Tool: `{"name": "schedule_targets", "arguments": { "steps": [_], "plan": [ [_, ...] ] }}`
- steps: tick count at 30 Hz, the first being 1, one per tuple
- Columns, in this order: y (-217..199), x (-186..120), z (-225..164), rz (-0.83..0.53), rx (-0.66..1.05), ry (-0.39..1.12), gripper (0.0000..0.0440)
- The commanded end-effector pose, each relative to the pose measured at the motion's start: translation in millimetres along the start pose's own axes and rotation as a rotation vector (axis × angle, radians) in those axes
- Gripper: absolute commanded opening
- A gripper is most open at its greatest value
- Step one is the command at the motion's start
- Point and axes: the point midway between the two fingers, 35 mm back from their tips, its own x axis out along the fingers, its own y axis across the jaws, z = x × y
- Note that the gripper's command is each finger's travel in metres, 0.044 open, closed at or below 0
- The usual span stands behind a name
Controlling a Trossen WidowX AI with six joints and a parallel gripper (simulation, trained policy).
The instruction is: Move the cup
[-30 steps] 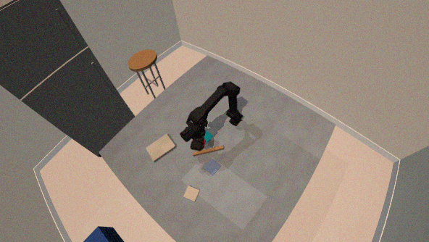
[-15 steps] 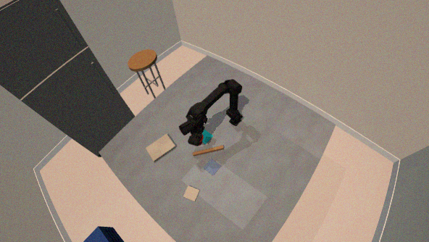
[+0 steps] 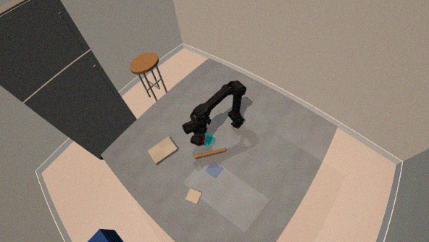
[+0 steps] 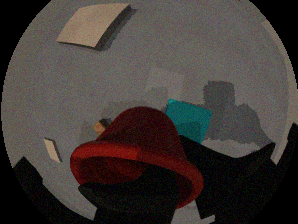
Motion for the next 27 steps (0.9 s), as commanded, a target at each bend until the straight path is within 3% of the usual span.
{"name": "schedule_targets", "arguments": {
  "steps": [1,20,27],
  "plan": [
    [-9,9,-2,-0.010,0.011,0.000,0.0000],
    [-44,49,-24,-0.035,0.058,0.014,0.0005],
    [-58,59,-30,-0.056,0.078,0.015,0.0026]
  ]
}}
